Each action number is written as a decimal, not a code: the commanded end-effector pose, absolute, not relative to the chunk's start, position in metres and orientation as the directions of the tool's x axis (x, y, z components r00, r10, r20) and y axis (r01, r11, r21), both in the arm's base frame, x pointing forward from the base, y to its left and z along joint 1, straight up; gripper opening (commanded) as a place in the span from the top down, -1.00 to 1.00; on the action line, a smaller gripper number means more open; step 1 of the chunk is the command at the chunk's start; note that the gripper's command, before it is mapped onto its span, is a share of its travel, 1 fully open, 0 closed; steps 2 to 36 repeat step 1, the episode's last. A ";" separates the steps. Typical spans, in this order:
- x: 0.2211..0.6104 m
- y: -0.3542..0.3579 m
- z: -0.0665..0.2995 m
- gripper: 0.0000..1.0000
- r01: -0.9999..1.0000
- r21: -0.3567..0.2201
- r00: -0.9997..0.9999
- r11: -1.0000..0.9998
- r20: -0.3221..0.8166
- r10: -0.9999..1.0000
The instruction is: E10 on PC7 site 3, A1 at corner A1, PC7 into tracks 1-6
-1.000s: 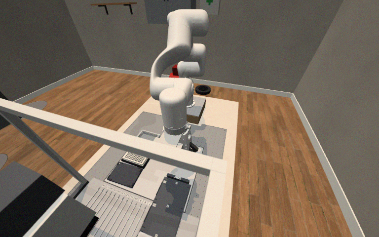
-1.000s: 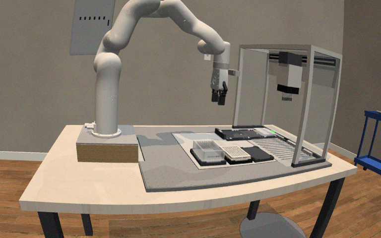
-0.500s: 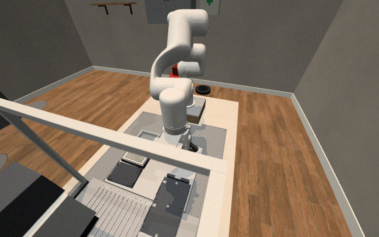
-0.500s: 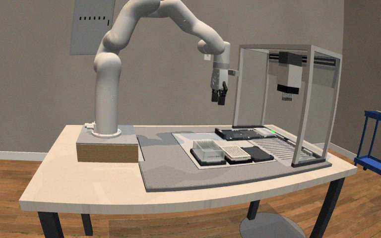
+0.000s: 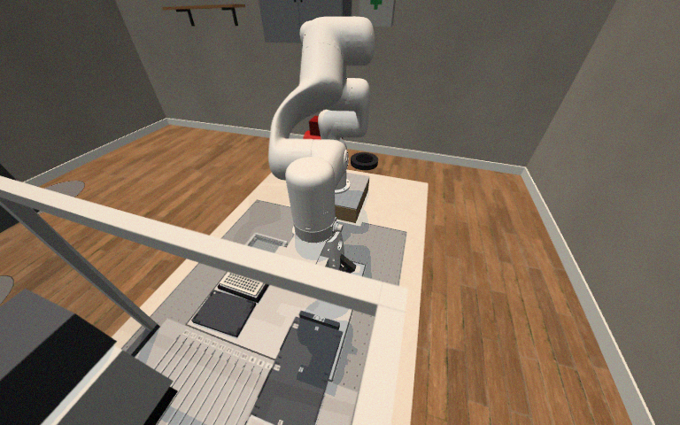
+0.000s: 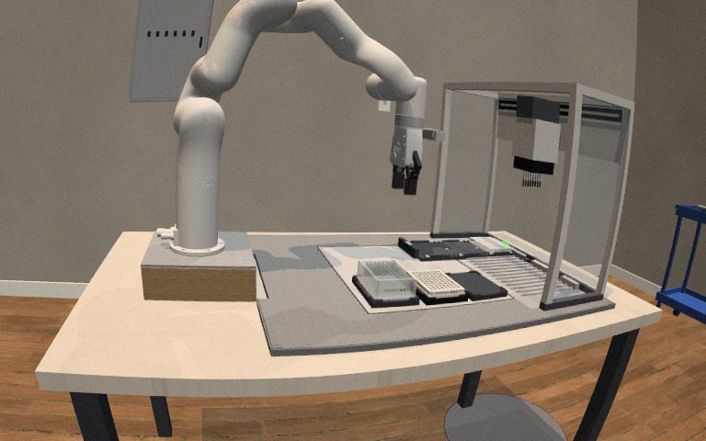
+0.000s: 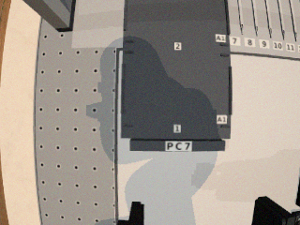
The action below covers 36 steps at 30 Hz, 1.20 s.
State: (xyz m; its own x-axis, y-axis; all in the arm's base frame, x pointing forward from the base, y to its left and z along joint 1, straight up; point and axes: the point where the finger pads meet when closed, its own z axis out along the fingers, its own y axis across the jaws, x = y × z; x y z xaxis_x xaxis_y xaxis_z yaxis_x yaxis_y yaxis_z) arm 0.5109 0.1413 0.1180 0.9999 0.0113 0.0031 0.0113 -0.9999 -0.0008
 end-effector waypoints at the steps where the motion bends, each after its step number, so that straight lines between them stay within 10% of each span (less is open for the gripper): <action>1: 0.512 0.142 0.120 -0.62 0.011 -0.002 1.000 -1.000 0.007 0.011; 36: 0.512 0.142 0.120 -0.62 0.011 -0.002 1.000 -1.000 0.007 0.011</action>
